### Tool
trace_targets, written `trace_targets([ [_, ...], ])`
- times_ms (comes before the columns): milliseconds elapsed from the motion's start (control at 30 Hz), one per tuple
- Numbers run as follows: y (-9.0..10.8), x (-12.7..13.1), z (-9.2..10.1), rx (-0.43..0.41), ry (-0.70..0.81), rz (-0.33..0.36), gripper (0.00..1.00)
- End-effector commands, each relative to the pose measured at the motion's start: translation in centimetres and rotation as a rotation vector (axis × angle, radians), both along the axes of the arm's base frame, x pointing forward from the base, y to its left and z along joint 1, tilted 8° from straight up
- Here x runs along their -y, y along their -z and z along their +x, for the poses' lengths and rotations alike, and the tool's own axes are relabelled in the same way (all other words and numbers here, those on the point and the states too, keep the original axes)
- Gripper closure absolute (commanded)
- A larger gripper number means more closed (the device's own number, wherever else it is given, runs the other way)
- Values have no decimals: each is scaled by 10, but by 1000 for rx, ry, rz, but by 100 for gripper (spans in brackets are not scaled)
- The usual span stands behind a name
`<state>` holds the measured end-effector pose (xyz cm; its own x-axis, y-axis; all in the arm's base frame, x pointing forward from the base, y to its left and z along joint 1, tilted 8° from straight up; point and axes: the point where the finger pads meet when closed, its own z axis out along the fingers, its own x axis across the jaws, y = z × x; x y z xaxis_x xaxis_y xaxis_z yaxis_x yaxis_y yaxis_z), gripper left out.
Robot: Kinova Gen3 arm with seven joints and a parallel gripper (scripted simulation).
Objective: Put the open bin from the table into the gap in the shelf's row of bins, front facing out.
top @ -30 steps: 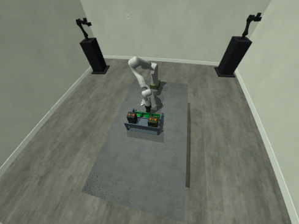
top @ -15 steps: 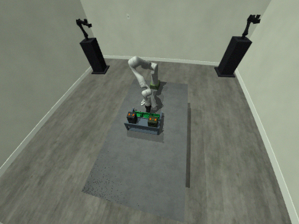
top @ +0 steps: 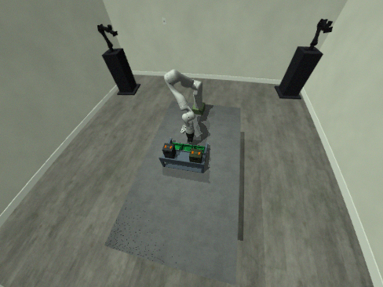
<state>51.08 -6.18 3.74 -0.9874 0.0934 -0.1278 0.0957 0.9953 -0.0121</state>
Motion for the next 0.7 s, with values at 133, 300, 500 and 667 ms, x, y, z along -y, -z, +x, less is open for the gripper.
trace_targets([
  [133,-7,2,-3,6,1,-4,100],
  [300,-7,2,-3,6,1,-4,100],
  [500,-10,1,-4,6,1,-4,100],
  [667,-22,1,-5,6,1,-4,100],
])
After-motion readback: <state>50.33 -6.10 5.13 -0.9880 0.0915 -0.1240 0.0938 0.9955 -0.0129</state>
